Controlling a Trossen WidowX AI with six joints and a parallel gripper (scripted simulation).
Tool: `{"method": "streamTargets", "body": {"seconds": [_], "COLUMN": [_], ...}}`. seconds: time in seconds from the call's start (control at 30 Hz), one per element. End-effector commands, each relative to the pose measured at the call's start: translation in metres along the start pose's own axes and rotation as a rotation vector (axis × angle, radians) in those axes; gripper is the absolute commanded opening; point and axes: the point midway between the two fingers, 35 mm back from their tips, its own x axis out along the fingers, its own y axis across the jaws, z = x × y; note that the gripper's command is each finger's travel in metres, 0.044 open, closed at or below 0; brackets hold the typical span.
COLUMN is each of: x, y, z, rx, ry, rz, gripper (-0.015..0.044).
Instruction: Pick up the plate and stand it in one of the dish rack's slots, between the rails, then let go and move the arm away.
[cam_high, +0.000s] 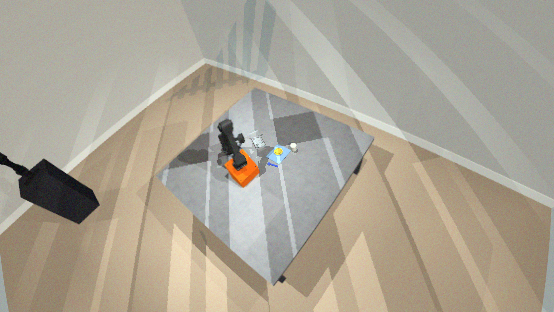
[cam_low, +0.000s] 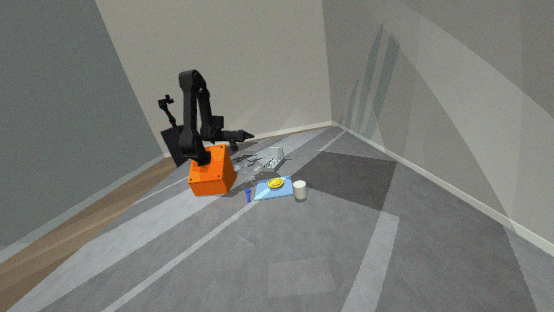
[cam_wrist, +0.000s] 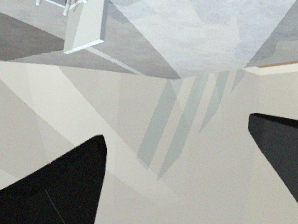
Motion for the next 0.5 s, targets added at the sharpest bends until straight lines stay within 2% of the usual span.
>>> {"method": "streamTargets", "body": {"seconds": [0.0,0.47], "x": [0.000,0.034], "y": [0.000,0.000], "z": [0.000,-0.002], "rx": [-0.004,-0.390], "ry": [-0.001,-0.173], "rz": [0.000,-0.033], "gripper": [0.0400,0.0400]}}
